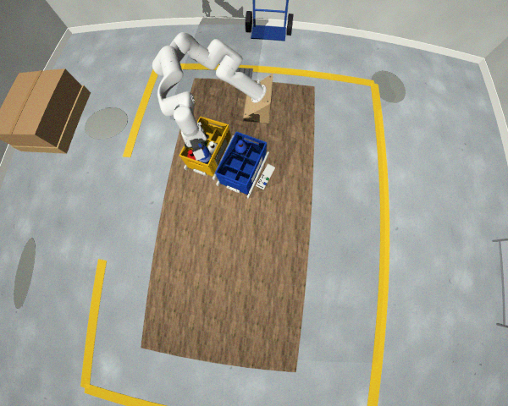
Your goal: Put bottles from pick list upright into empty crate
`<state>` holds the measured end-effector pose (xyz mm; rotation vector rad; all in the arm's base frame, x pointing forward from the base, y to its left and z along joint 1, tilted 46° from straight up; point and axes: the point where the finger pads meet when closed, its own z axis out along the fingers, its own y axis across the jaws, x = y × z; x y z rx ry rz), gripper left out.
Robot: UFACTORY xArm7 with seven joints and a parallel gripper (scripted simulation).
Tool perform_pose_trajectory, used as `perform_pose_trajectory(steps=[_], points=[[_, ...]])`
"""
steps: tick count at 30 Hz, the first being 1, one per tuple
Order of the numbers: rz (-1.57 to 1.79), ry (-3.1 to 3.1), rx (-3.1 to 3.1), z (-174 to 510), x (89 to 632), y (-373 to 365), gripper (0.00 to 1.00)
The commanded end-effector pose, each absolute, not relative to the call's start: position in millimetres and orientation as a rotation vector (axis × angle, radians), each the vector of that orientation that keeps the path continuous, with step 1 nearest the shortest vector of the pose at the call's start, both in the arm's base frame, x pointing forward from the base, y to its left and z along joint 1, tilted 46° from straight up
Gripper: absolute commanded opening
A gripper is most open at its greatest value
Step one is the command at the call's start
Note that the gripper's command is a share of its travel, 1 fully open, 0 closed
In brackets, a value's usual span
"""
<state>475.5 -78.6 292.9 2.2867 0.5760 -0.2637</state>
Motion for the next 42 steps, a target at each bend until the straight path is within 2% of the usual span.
perform_pose_trajectory(steps=[1, 42], points=[[-0.258, 0.580, 2.286, 299.6, 476.7, -70.8, 0.00], [-0.258, 0.580, 2.286, 330.2, 477.1, -39.3, 0.00]])
